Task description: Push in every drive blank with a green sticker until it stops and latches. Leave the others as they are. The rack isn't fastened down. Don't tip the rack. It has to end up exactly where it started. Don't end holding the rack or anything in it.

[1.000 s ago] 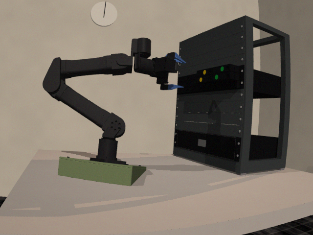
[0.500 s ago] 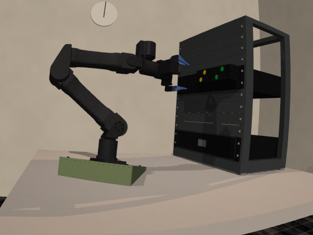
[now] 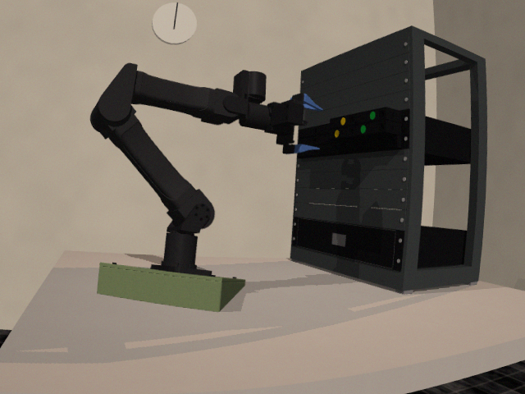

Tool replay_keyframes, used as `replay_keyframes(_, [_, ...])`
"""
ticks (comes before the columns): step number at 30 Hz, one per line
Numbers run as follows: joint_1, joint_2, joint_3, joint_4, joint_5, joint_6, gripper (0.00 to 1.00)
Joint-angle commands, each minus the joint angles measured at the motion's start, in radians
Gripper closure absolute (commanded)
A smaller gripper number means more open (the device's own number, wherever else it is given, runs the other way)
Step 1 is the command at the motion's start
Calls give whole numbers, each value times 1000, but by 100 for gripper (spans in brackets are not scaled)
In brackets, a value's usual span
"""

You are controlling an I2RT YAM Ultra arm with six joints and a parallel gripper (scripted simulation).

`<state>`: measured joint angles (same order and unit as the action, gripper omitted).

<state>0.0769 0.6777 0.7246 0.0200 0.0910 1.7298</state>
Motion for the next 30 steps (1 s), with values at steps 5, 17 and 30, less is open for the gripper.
replay_keyframes(5, [18,6,41,32,34,-18,0])
replay_keyframes(17, [17,7,41,30,34,-18,0])
replay_keyframes(30, [17,7,41,30,34,-18,0])
